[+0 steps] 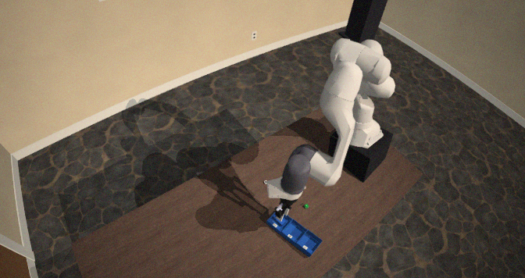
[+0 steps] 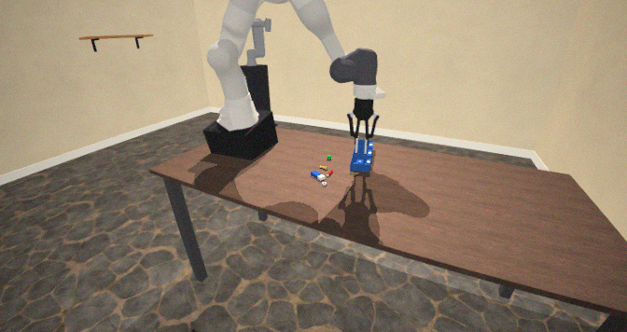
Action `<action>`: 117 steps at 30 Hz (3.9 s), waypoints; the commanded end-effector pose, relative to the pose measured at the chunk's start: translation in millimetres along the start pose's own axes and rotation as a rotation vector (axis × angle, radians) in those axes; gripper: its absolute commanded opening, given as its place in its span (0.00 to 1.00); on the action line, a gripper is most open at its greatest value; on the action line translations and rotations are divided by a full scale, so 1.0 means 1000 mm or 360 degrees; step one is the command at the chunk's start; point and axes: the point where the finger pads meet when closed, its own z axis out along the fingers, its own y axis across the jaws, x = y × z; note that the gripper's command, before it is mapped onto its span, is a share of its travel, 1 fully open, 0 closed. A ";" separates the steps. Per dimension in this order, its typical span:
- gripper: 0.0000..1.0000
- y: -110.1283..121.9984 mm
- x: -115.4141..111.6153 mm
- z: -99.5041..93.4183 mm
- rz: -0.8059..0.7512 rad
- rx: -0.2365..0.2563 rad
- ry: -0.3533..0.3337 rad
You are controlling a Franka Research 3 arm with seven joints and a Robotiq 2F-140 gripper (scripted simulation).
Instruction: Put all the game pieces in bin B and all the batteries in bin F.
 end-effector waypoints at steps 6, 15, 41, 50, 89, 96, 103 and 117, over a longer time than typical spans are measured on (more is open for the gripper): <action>0.20 0.004 0.003 0.001 0.0006 -0.0006 0.0003; 0.15 0.048 0.041 -0.001 0.0376 -0.0006 0.0004; 0.15 0.115 0.103 -0.004 0.0376 -0.0006 0.0004; 0.15 0.114 0.100 -0.003 0.0376 -0.0006 0.0004; 0.15 0.114 0.101 0.029 0.0376 -0.0006 0.0004; 0.15 0.111 0.101 0.055 0.0376 -0.0006 0.0004; 0.15 0.109 0.101 0.056 0.0376 -0.0006 0.0004; 0.15 0.112 0.101 0.067 0.0376 -0.0006 0.0004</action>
